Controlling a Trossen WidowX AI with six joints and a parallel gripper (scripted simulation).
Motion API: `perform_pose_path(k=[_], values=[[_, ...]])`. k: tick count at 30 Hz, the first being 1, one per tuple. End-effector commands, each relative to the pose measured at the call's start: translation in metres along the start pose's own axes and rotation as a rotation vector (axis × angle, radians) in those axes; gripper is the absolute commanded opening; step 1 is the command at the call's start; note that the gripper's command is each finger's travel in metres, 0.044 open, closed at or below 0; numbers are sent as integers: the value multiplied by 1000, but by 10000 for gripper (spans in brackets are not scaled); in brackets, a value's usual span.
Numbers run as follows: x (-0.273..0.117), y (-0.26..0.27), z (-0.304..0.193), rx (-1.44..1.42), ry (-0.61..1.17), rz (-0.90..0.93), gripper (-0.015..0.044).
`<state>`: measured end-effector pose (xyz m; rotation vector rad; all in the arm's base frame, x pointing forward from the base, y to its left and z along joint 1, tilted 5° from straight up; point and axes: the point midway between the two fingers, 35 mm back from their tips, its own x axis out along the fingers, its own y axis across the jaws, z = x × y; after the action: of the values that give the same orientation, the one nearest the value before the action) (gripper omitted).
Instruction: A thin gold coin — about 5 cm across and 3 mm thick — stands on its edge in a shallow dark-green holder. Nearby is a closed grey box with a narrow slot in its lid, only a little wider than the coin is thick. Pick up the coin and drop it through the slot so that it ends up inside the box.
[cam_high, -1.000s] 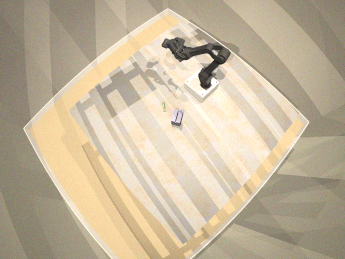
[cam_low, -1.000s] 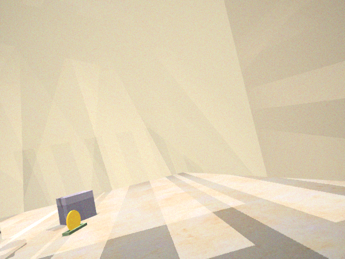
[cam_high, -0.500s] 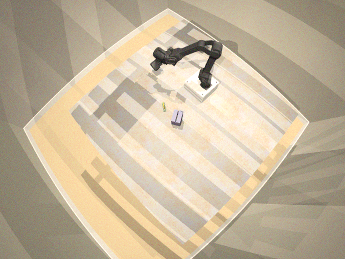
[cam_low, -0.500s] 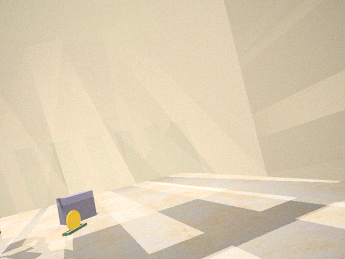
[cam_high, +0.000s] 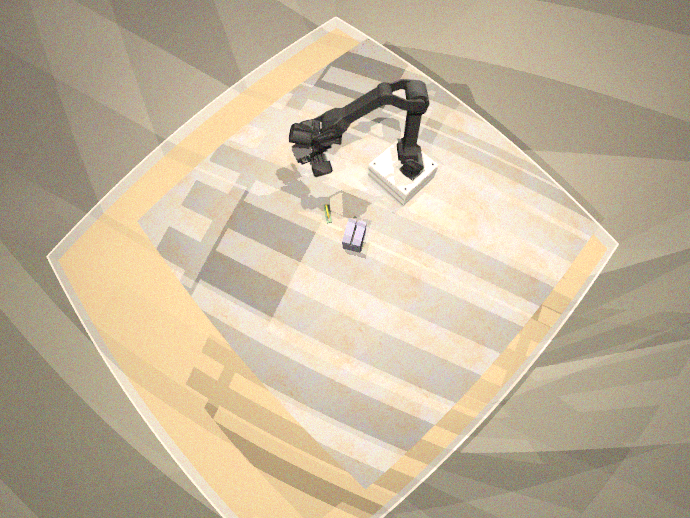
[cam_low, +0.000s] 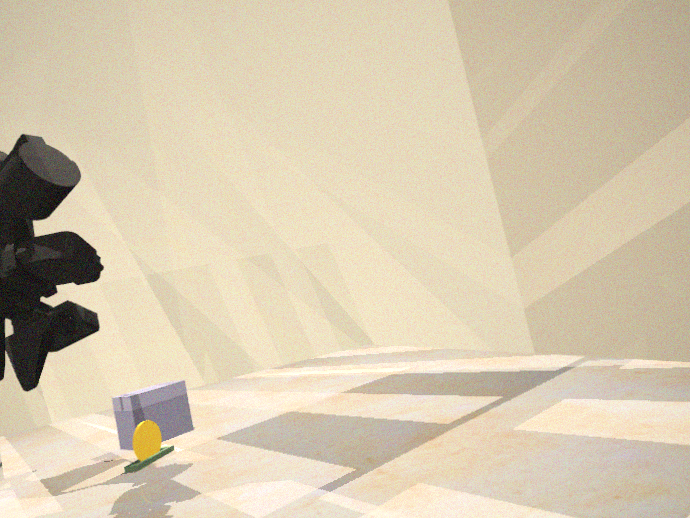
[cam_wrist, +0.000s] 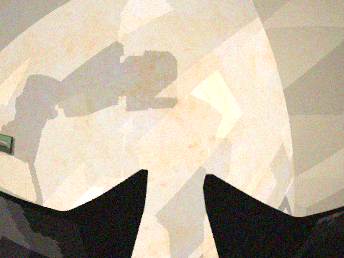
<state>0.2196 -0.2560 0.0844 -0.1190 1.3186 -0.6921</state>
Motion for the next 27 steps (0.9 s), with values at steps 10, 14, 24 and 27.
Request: perform_pose_path(k=[10,14,24,27], values=[[-43,148,24,-1212,-48,447,161],[-52,165,21,-1376,-70,510,161],[-51,162,19,-1376,-70,510,161],[-49,163,18,-1376,-70,510,161]])
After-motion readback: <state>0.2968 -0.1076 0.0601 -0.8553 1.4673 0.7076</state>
